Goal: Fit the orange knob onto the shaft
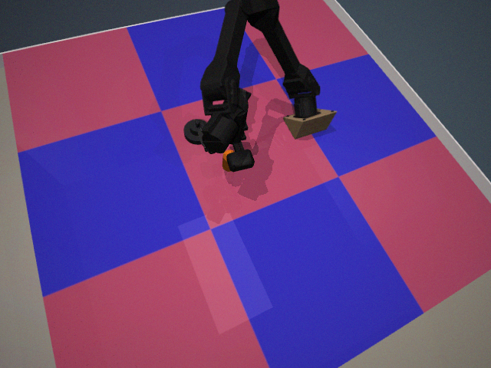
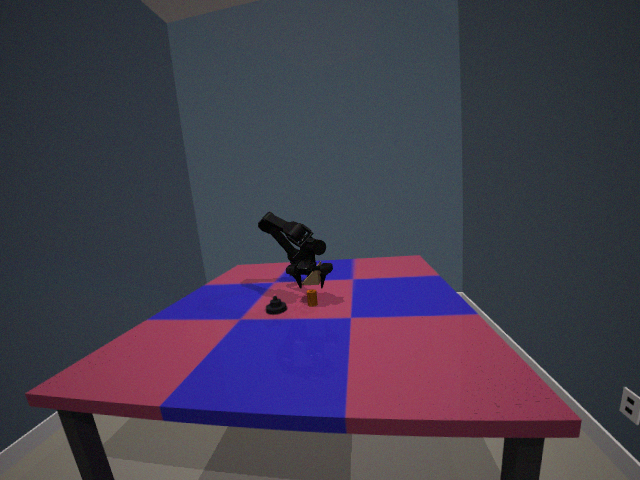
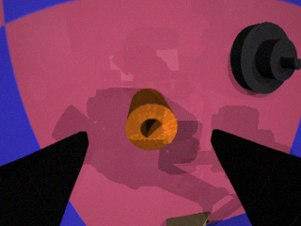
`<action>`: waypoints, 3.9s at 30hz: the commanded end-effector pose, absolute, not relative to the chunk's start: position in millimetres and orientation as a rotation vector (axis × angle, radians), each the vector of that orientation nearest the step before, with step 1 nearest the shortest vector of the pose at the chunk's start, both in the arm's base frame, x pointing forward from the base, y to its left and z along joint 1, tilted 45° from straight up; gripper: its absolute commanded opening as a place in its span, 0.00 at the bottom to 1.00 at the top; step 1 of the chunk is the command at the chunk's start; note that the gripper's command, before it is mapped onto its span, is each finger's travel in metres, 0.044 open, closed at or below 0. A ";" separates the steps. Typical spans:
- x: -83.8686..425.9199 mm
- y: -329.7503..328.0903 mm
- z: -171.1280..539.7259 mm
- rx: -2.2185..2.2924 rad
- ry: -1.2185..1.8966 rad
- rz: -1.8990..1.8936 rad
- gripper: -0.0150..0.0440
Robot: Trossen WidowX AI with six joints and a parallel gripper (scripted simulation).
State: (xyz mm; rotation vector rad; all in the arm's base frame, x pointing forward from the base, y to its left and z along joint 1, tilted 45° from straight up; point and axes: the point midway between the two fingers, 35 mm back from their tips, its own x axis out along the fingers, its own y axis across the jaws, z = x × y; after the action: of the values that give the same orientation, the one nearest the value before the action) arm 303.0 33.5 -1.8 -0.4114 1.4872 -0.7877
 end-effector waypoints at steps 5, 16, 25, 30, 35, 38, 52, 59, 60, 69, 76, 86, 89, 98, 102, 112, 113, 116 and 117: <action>302.5 23.2 -11.5 -0.420 1.489 -0.788 1.00; 301.3 11.0 -24.4 -0.420 1.489 -0.788 1.00; 299.5 0.9 -34.5 -0.420 1.488 -0.789 1.00; 298.3 -4.7 -39.9 -0.421 1.488 -0.789 1.00; 296.8 -10.3 -45.3 -0.422 1.488 -0.790 1.00; 296.3 -11.9 -46.7 -0.422 1.488 -0.791 1.00; 296.3 -11.9 -46.7 -0.422 1.488 -0.791 0.51; 301.2 -2.5 -40.3 -0.420 1.488 -0.788 0.26; 303.1 1.3 -37.6 -0.419 1.488 -0.787 0.25; 315.3 36.1 -11.1 -0.416 1.489 -0.781 0.25; 319.6 63.2 12.2 -0.415 1.490 -0.781 0.25; 318.5 95.1 43.0 -0.418 1.491 -0.786 0.25; 319.2 93.4 43.9 -0.418 1.491 -0.785 0.25; 328.2 69.2 55.3 -0.413 1.493 -0.776 0.25; 331.5 57.9 60.5 -0.411 1.493 -0.773 0.25; 337.7 29.5 73.7 -0.410 1.492 -0.770 0.25; 338.1 26.7 75.0 -0.410 1.492 -0.770 0.25; 339.2 18.1 78.9 -0.410 1.491 -0.770 0.25; 339.6 15.3 80.2 -0.410 1.491 -0.770 0.25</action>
State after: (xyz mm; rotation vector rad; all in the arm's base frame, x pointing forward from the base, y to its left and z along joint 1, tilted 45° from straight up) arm 337.9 23.4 74.6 -0.4056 1.4984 -0.7739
